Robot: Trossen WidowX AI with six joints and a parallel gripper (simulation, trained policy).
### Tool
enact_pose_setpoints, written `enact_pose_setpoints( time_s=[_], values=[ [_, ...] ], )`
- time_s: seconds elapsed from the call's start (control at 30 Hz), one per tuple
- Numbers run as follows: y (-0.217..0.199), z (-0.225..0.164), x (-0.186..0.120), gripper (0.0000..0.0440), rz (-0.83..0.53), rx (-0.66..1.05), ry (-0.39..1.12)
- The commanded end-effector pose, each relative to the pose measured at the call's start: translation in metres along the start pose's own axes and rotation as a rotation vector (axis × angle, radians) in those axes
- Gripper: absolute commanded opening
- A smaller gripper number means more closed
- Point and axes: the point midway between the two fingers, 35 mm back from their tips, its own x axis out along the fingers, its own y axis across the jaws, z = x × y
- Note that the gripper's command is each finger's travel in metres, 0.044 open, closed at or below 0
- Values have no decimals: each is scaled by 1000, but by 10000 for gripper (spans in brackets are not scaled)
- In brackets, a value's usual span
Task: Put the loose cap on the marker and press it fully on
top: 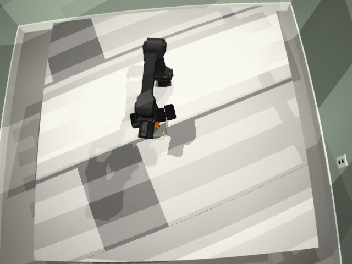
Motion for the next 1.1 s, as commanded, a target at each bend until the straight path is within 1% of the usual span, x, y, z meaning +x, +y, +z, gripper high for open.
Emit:
enact_pose_setpoints(
  time_s=[0.0, 0.67, 0.73, 0.87, 1.07],
  values=[
    [1, 1, 5, 0, 5, 6, 1],
    [1, -5, 48, 0, -21, -47, 3],
    [1, -4, 52, 53, -18, -50, -4],
    [-3, 8, 59, 74, -40, -53, -48],
    [-4, 10, 60, 109, -44, -53, -55]
  ],
)
